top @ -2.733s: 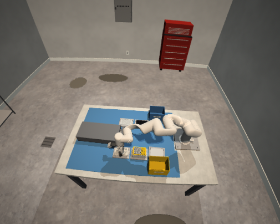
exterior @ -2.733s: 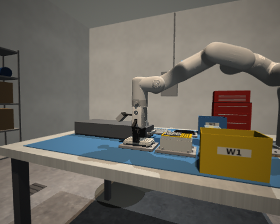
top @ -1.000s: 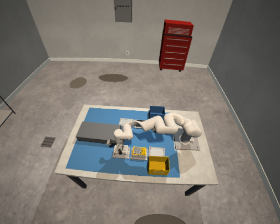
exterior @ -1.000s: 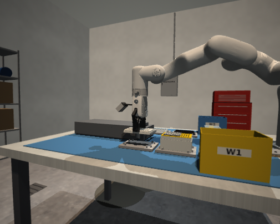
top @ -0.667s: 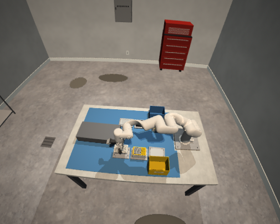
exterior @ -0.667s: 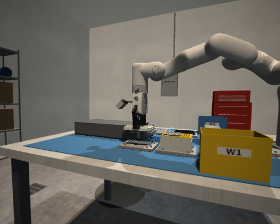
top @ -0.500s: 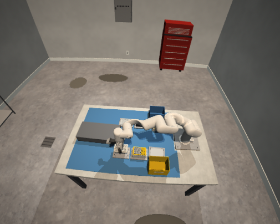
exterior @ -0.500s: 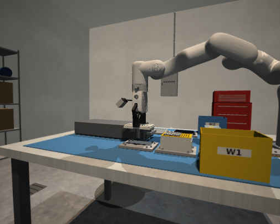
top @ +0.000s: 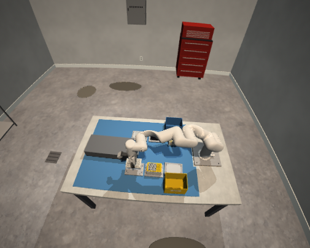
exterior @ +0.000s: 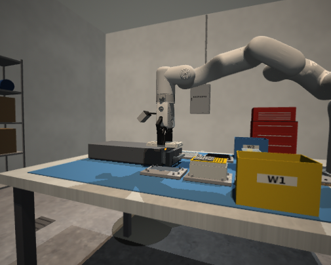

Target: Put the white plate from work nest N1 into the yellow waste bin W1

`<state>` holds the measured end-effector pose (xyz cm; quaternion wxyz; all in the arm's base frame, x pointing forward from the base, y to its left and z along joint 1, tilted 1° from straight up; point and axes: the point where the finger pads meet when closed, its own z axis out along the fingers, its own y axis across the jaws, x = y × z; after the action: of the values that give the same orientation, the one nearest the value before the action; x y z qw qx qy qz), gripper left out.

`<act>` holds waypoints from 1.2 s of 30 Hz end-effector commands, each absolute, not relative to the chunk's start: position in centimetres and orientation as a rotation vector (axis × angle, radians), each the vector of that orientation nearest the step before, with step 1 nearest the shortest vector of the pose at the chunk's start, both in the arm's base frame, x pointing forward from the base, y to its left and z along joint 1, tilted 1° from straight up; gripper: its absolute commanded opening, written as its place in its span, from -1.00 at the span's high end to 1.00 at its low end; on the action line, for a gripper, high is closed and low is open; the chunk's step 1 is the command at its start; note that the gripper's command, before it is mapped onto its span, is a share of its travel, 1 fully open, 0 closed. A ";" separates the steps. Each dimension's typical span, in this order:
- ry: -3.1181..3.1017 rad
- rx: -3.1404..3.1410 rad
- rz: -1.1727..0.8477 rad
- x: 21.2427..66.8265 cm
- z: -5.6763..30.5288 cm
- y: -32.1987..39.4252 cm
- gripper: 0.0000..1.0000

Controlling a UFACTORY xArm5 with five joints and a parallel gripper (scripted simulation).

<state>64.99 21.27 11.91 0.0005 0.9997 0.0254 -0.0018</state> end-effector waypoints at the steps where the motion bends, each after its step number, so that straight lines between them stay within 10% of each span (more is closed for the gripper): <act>1: 0.080 3.141 0.004 65.1 12.9 21.3 1.00; 36: 0.065 3.142 0.005 62.6 15.0 22.1 1.00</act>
<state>63.27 21.80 14.73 0.0012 0.9998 0.0208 -0.0037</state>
